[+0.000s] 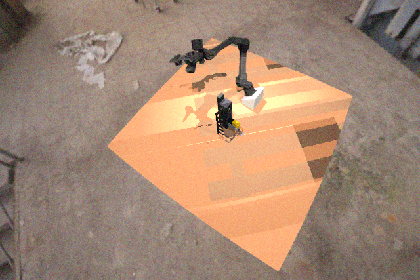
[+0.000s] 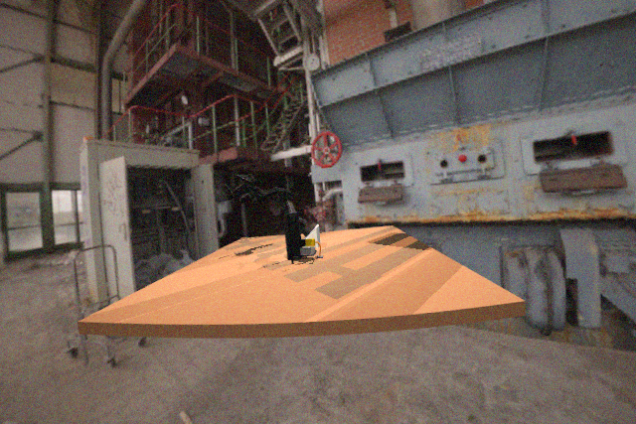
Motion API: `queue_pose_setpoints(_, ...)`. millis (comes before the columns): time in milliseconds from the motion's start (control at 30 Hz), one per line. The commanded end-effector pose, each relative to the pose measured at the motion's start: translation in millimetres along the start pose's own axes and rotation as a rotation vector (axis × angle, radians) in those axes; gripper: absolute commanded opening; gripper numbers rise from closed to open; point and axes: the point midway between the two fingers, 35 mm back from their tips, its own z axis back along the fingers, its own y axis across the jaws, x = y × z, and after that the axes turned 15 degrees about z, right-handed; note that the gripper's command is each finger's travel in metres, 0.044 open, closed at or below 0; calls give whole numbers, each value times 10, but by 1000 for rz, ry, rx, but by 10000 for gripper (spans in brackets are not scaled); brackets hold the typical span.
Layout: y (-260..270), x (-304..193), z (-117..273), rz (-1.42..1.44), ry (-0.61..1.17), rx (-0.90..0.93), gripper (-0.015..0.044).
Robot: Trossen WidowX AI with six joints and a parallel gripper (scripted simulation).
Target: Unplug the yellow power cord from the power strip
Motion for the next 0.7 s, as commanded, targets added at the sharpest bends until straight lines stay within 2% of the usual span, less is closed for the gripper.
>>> queue_pose_setpoints(0,-3,6,-4,-4,-2,-1,374)
queue_pose_setpoints(267,-264,404,-254,-310,-140,-54,164)
queue_pose_setpoints(667,-1404,1316,-568,-940,-607,-108,160)
